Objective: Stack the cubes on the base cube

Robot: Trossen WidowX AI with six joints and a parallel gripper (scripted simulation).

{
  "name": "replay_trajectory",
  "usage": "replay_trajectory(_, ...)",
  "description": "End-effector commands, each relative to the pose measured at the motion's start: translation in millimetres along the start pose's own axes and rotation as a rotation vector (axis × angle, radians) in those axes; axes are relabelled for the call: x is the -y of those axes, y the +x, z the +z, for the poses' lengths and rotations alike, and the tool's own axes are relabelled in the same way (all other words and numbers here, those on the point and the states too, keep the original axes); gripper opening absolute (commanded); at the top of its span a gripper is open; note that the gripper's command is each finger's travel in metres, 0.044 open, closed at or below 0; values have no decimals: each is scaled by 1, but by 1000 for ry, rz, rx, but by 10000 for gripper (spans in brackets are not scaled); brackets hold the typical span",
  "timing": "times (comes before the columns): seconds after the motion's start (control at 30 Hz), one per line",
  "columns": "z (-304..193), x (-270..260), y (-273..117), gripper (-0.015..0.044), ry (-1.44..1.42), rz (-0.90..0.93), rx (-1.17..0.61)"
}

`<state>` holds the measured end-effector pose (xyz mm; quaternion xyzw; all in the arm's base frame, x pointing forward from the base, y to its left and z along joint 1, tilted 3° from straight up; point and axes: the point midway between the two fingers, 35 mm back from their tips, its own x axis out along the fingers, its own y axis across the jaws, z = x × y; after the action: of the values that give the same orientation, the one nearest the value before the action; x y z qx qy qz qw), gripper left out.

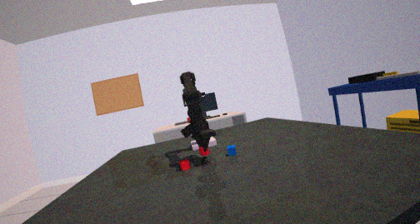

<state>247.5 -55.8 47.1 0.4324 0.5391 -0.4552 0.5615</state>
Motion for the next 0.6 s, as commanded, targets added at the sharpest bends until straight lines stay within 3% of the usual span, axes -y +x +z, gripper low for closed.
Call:
replay_trajectory(0.0,0,-2,-11,105,4,6,-3)
replay_trajectory(0.57,-1,-1,-59,105,5,4,-7)
